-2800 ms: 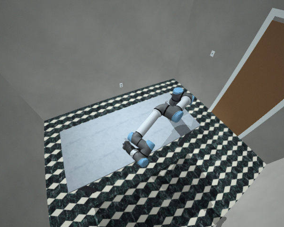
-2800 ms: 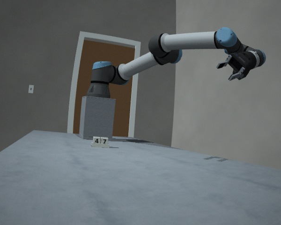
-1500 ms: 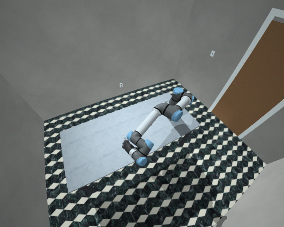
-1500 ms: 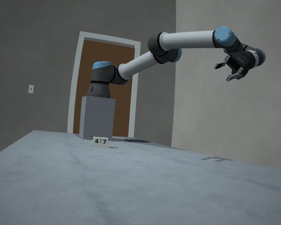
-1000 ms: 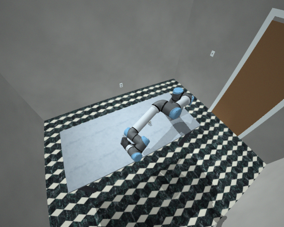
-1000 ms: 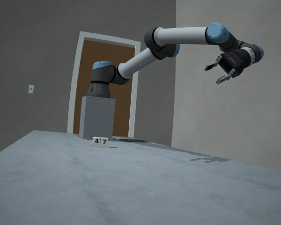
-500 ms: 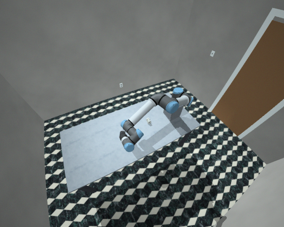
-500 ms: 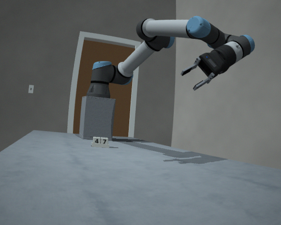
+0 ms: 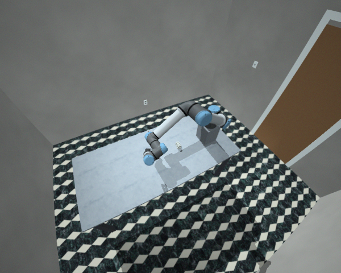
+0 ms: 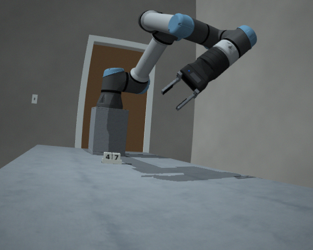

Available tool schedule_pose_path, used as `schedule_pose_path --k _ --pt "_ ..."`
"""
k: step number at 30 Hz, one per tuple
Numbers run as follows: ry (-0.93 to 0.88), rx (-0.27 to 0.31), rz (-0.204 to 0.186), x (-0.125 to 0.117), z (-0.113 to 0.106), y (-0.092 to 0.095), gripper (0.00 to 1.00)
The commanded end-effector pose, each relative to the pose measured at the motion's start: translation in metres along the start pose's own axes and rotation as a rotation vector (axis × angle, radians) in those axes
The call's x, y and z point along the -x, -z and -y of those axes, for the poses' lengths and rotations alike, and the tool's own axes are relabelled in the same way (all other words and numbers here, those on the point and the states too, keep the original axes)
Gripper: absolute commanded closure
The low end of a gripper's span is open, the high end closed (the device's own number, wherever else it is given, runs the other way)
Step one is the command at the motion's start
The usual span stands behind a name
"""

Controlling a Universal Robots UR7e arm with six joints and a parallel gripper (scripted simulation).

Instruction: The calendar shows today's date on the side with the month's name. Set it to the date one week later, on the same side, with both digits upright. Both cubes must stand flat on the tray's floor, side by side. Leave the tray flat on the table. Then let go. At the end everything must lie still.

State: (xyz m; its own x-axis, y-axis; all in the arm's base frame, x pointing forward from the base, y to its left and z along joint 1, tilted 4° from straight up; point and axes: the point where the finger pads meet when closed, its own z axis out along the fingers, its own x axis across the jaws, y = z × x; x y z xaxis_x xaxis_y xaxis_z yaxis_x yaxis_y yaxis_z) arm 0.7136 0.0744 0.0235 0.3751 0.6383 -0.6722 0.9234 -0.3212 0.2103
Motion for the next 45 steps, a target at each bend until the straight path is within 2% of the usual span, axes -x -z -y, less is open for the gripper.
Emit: schedule_pose_path --k 1,9,16,18,24,31,33,35,45 --pt "0.027 -0.047 -0.046 0.015 0.011 -0.024 0.00" --pt "0.089 -0.137 -0.168 0.050 0.047 -0.077 0.00" --pt "0.139 -0.186 -0.289 0.077 0.087 -0.116 0.00" --pt "0.139 -0.186 -0.289 0.077 0.087 -0.116 0.00" --pt "0.176 -0.203 -0.394 0.097 0.125 -0.140 0.00" --pt "0.213 -0.197 -0.508 0.116 0.170 -0.159 0.00" --pt "0.222 -0.191 -0.538 0.120 0.183 -0.163 0.00" --pt "0.222 -0.191 -0.538 0.120 0.183 -0.163 0.00" --pt "0.257 -0.145 -0.664 0.135 0.238 -0.172 0.00"
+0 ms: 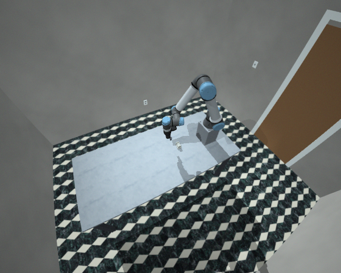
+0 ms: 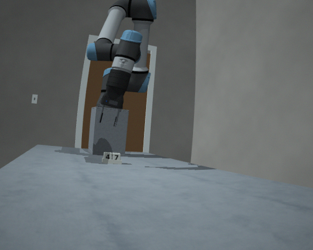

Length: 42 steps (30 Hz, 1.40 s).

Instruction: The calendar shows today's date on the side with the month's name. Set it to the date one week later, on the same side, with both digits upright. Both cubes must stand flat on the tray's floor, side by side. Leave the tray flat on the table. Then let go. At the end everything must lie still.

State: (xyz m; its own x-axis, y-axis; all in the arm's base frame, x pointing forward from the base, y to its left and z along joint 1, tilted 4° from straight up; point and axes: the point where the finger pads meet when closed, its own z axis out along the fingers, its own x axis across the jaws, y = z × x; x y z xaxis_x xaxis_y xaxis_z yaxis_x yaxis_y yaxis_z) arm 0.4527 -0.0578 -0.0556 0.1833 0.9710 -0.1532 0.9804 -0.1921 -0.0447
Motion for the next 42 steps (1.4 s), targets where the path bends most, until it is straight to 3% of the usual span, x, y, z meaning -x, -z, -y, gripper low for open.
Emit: schedule_pose_path --k 1,5,21,42 --pt "0.031 0.029 -0.056 0.002 0.029 -0.005 0.00" --pt "0.050 0.050 -0.089 0.002 0.046 -0.007 0.00" --pt "0.095 0.105 -0.154 -0.003 0.086 -0.010 0.00" --pt "0.107 0.122 -0.170 -0.005 0.096 -0.010 0.00"
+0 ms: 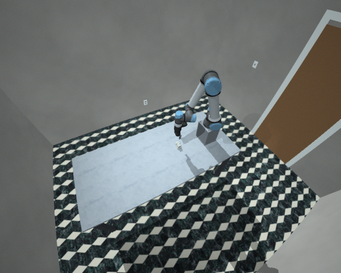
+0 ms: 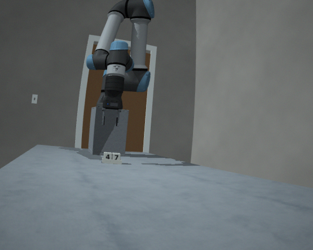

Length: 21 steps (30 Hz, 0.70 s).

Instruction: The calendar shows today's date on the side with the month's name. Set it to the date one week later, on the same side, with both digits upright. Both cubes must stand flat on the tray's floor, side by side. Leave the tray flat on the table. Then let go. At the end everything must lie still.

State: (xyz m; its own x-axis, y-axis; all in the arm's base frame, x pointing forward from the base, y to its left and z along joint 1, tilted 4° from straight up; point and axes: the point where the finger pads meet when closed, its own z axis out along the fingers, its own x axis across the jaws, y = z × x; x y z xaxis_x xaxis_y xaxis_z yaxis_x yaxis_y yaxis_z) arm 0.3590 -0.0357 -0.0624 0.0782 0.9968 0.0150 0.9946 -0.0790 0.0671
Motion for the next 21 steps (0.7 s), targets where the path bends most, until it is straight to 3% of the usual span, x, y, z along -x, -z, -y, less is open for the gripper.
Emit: schedule_pose_path --k 1,21 --pt "0.001 0.002 0.000 0.0000 0.0001 0.0003 0.00" --pt "-0.037 0.002 0.000 -0.0002 0.0005 -0.0010 0.00"
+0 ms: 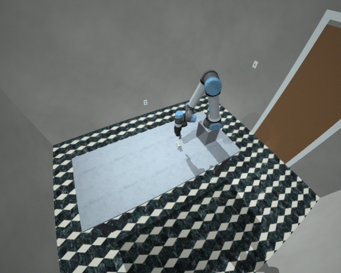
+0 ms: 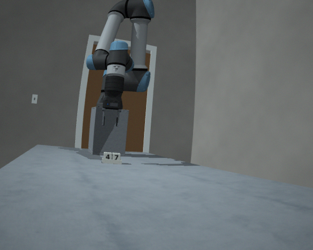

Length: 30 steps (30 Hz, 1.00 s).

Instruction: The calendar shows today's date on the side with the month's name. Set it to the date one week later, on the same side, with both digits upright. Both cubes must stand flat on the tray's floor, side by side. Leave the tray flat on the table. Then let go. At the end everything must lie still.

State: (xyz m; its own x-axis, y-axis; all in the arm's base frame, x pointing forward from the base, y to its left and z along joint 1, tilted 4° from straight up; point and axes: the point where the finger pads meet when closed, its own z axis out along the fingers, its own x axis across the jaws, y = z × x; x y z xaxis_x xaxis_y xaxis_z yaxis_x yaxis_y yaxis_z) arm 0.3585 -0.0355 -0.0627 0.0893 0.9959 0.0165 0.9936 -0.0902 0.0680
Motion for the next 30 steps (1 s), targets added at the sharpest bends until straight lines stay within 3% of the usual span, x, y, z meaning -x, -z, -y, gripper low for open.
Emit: schedule_pose_path --k 1,12,30 --pt "-0.039 0.001 0.000 0.000 0.000 -0.001 0.00" --pt "-0.258 0.001 0.001 -0.001 0.002 -0.008 0.00" --pt "-0.773 0.001 0.003 -0.002 0.003 -0.024 0.00"
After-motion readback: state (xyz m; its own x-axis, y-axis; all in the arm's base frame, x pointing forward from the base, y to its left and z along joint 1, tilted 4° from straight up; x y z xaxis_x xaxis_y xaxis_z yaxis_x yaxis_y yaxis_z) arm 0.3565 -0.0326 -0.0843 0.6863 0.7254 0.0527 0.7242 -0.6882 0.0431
